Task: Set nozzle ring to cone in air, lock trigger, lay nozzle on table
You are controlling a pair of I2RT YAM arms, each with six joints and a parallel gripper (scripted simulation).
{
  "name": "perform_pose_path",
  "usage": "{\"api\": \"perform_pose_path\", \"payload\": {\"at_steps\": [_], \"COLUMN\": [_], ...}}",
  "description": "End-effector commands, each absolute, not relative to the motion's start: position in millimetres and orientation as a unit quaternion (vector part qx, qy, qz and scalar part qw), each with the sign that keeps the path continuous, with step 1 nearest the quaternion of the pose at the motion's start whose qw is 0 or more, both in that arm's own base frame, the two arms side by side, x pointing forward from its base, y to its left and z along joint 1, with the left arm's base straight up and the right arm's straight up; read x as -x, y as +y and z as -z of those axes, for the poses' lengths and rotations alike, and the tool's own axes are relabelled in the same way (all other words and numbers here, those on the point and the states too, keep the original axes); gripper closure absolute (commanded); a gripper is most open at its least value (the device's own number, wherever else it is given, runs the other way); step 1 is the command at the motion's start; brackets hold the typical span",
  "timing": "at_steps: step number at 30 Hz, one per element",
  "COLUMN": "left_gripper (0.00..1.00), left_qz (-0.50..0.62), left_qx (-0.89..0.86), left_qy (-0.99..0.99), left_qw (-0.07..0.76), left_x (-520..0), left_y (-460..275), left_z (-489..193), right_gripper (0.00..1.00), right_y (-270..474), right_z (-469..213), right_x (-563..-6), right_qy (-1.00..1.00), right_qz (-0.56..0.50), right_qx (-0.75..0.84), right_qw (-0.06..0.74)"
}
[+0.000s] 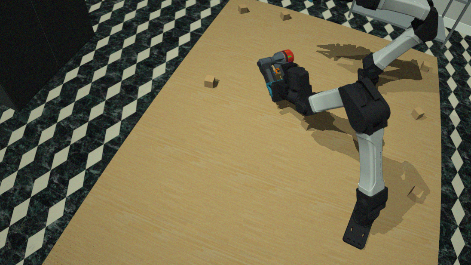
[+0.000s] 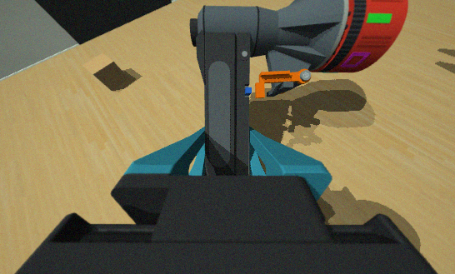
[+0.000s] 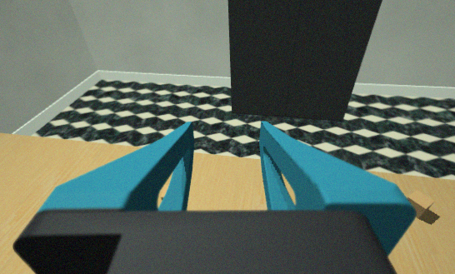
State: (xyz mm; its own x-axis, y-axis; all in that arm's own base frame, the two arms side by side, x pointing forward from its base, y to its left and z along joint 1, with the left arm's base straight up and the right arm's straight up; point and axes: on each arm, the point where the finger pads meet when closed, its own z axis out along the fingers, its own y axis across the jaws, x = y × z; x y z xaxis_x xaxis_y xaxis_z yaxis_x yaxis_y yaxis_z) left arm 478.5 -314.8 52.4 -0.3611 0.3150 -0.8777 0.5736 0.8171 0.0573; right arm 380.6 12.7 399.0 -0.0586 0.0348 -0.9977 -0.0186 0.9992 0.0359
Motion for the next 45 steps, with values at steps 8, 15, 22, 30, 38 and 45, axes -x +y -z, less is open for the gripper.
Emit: {"api": "perform_pose_path", "payload": {"at_steps": [8, 15, 22, 30, 38, 45], "left_gripper": [0.64, 0.64, 0.64, 0.64, 0.64, 0.64], "left_qz": [0.158, 0.161, 0.169, 0.178, 0.186, 0.194], "left_qx": [-0.310, -0.314, -0.352, -0.373, -0.378, -0.369], "left_qy": [0.825, 0.838, 0.861, 0.881, 0.876, 0.865], "left_qw": [0.446, 0.417, 0.326, 0.232, 0.237, 0.278], "left_x": [-487, -490, -468, -443, -444, -459], "left_y": [-353, -354, -372, -376, -384, -388], "left_z": [-72, -80, -64, -64, -89, -109], "right_gripper": [0.63, 0.63, 0.63, 0.63, 0.63, 0.63], "right_y": [-3, 3, 7, 7, 7, 7], "right_z": [-428, -412, -410, -410, -410, -410], "right_x": [-370, -379, -382, -382, -382, -382], "right_qy": [0.680, 0.694, 0.697, 0.697, 0.697, 0.697], "right_qz": [-0.005, -0.010, -0.013, -0.013, -0.013, -0.013], "right_qx": [-0.001, 0.002, 0.007, 0.007, 0.007, 0.007], "right_qw": [0.734, 0.720, 0.717, 0.717, 0.717, 0.717]}}
